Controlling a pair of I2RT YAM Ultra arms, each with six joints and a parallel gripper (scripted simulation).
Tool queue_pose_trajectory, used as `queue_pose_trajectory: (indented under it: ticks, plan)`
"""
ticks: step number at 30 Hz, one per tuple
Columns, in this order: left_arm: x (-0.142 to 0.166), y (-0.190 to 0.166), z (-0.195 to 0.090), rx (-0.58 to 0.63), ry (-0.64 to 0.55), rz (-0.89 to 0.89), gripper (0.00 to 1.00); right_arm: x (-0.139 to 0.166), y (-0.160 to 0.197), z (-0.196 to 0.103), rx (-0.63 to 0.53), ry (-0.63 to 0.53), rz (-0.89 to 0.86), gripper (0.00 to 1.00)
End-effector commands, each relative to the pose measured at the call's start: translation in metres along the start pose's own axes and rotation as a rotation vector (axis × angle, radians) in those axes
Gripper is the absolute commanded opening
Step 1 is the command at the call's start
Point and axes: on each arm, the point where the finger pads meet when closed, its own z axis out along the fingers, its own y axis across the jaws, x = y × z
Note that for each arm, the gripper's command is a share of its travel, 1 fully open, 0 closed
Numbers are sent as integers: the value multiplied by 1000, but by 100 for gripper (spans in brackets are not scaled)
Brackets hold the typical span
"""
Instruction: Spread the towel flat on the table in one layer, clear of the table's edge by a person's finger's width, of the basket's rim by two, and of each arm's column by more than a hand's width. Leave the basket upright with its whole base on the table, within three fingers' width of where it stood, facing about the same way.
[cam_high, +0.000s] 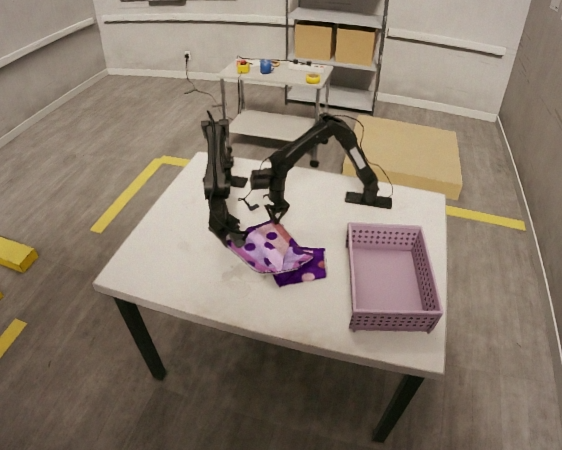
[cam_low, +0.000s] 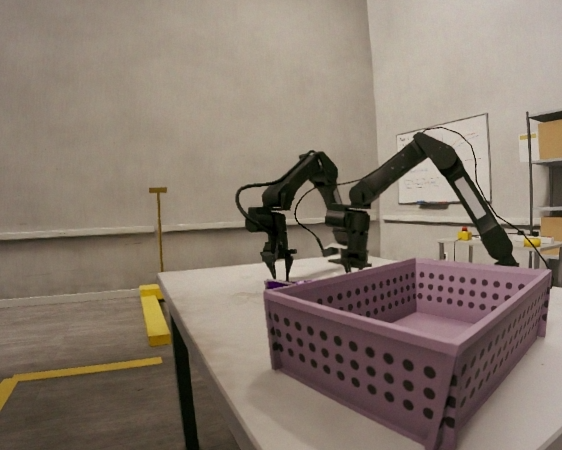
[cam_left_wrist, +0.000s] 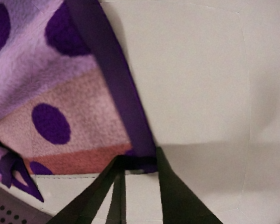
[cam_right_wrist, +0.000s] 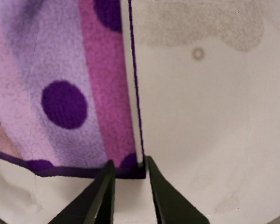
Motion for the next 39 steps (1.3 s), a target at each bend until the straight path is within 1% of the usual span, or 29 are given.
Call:
queue_pose_trajectory:
  ticks: [1,4,5,13,14,16,17,21,22,23,24,25,26,27,28,29,30,31,33,34,38,39]
  plan:
    - [-16,-3,1,4,-44,-7,34,-4,6,8,-7,-15,-2,34]
    - [-12,-2,3,2,-33,-6,34,-3,4,8,-6,-15,1,34]
    - [-2,-1,11,-4,-6,-3,34,-3,7,14,-12,-8,-1,34]
    - [-2,-1,11,-4,-6,-3,34,-3,7,14,-12,-8,-3,34]
    - [-2,-1,11,-4,-6,-3,27,-3,7,14,-12,-8,-3,34]
    - [-1,-2,11,3,-5,-3,27,-3,7,14,-12,-8,-3,34]
    - [-1,4,14,4,0,-3,19,-3,7,14,-12,-8,-3,24]
    - [0,1,13,3,-1,3,19,-1,4,14,-8,-6,1,24]
    - [0,7,14,4,0,-3,11,-5,7,0,15,-33,-6,15]
    - [0,7,14,5,1,-3,11,-5,6,0,19,-30,-7,15]
    - [0,7,14,6,1,-3,11,0,5,10,8,-6,-2,15]
    - [-2,9,6,10,-17,-5,2,-3,8,0,23,-27,-6,5]
    - [-2,10,9,2,-11,-4,2,-3,8,0,23,-27,-6,5]
    - [-1,12,11,-6,-8,-4,2,2,7,10,9,-6,4,5]
    - [-3,13,6,-3,-19,-5,1,0,9,0,24,-27,-1,0]
    - [-2,13,7,-5,-18,-5,1,1,8,0,24,-27,1,0]
    - [-1,14,11,-9,-9,-4,1,4,10,9,5,-12,4,0]
    - [-1,14,11,-9,-7,-4,0,3,11,5,8,-21,1,0]
    - [-1,14,11,-10,-7,-6,0,4,11,8,4,-15,2,0]
    - [6,-2,7,13,16,2,0,4,-2,3,18,-7,2,0]
    - [5,0,8,13,17,-2,0,4,-2,3,19,-7,2,0]
    - [-7,2,0,26,-12,-14,0,8,2,11,20,1,-4,0]
